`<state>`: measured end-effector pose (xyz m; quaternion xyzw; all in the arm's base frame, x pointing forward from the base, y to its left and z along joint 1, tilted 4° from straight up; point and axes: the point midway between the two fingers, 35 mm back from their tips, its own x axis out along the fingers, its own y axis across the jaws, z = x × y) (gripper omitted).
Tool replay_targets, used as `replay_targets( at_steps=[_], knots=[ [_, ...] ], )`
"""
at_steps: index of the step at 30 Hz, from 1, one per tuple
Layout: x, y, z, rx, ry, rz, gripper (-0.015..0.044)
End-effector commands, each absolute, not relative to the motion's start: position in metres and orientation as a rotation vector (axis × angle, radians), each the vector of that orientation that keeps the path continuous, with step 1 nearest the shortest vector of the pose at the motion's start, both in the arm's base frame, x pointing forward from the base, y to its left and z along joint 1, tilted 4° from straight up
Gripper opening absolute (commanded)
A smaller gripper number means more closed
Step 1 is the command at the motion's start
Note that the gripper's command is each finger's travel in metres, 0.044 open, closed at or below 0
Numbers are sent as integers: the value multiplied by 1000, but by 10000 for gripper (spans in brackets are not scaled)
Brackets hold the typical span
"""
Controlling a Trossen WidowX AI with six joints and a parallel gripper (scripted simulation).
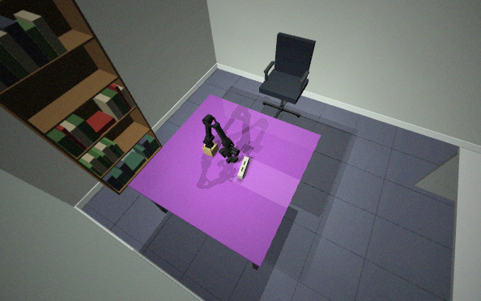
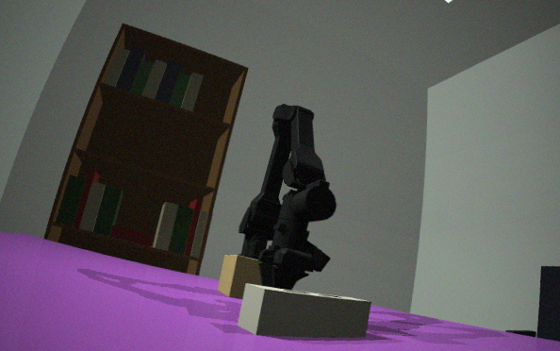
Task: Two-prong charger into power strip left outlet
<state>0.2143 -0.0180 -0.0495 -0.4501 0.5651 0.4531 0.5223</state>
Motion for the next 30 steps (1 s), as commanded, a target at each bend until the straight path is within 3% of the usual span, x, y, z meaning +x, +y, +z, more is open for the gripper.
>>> replay_targets(
  at_steps=[1, 3, 15, 20, 24, 30],
  knots=[
    [213, -18, -55, -1080, 1356, 1082, 440],
    [213, -18, -57, -1080, 1356, 1082, 440],
    [214, -18, -54, -1078, 1354, 1086, 125],
    [214, -18, -54, -1078, 1354, 1086, 92],
    [214, -18, -49, -1078, 1354, 1086, 0],
    [215, -19, -29, -1079, 1355, 1084, 0]
  ],
)
